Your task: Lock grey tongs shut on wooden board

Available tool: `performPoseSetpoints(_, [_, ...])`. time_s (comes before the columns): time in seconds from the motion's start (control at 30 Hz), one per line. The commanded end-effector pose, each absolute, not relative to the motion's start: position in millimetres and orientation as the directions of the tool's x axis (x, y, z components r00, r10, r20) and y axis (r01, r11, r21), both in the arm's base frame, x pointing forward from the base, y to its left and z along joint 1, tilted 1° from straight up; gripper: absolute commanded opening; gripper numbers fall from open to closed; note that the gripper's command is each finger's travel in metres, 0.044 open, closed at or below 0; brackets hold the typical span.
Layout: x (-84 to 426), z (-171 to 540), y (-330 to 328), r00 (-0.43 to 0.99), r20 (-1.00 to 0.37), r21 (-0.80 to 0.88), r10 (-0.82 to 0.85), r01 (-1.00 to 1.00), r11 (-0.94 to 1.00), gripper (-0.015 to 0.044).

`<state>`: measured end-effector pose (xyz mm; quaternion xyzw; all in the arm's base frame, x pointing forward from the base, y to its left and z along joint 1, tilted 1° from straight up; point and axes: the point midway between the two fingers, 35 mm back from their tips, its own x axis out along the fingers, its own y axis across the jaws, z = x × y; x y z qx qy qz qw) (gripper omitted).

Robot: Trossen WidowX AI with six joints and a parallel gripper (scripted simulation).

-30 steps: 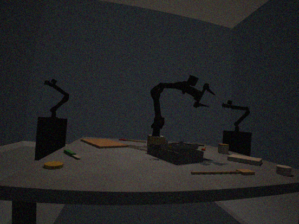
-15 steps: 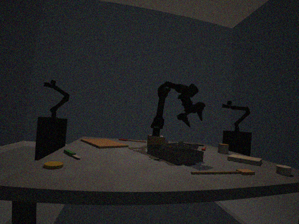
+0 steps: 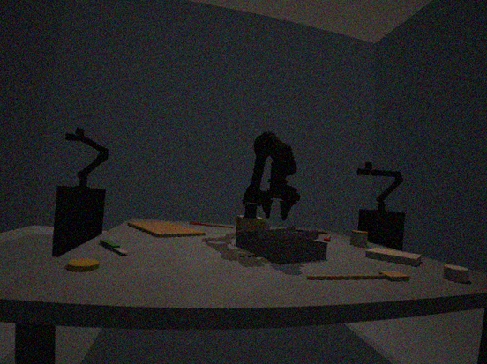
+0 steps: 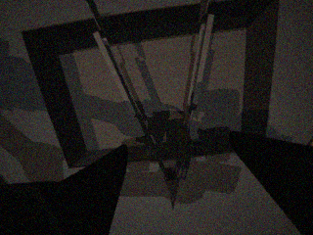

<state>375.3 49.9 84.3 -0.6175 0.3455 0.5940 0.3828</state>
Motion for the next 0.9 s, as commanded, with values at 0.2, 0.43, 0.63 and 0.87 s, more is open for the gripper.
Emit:
performPoseSetpoints(0.2, [368,85,46,0.053,-0.998,-0.056,0.020,-0.879,-0.474,0.0440])
performPoseSetpoints(0.43, [370,75,46,0.053,-0.998,-0.057,0.020,-0.879,-0.474,0.0440])
performPoseSetpoints(0.63, [372,65,46,0.053,-0.998,-0.057,0.020,-0.879,-0.474,0.0440])
performPoseSetpoints(0.87, [373,54,47,0.053,-0.998,-0.057,0.020,-0.879,-0.474,0.0440])
